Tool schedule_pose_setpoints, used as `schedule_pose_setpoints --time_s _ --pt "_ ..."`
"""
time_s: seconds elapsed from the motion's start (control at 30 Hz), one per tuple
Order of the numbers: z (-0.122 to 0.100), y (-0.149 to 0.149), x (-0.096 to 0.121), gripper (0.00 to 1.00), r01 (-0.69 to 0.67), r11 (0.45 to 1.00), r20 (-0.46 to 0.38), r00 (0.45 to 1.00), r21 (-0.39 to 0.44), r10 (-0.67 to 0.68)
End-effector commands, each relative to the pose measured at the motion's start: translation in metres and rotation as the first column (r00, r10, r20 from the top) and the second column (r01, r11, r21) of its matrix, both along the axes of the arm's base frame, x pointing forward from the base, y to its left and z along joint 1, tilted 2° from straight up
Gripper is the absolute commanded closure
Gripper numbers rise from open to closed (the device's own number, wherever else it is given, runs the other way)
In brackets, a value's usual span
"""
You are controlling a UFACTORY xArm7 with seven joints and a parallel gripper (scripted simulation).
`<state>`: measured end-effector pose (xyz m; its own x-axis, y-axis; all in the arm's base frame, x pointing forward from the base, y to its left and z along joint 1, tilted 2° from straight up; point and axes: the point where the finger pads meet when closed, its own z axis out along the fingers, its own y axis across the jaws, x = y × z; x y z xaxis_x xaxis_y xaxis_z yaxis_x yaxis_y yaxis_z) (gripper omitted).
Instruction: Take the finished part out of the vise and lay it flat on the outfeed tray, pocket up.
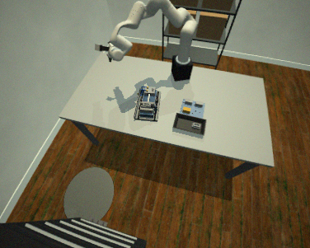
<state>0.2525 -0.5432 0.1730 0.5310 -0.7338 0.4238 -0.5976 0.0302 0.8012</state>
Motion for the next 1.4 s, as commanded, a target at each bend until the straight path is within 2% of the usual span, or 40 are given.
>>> schedule_pose_setpoints --time_s 0.0,0.57,0.67,0.73,0.97,1.03,1.1,1.13,1.37 --pt "0.002 0.0 0.001 0.0 0.0 1.0 0.003 1.0 -0.003 0.0" --pt "0.001 0.0 0.002 0.0 -0.001 1.0 0.005 1.0 -0.002 0.001" --pt "-0.029 0.023 0.03 0.0 -0.031 0.998 0.093 0.995 0.054 0.026" --pt "-0.036 0.03 0.037 0.0 -0.038 0.997 0.116 0.993 0.069 0.03" --pt "-0.079 0.077 0.083 0.0 -0.083 0.983 0.261 0.965 0.166 0.037" --pt "-0.089 0.092 0.096 0.0 -0.094 0.976 0.3 0.953 0.194 0.032" --pt "-0.089 0.092 0.096 0.0 -0.094 0.976 0.3 0.953 0.194 0.032" --pt "-0.103 0.115 0.113 0.0 -0.109 0.966 0.354 0.935 0.236 0.02" --pt "-0.127 0.168 0.149 0.0 -0.14 0.934 0.46 0.887 0.329 -0.029"
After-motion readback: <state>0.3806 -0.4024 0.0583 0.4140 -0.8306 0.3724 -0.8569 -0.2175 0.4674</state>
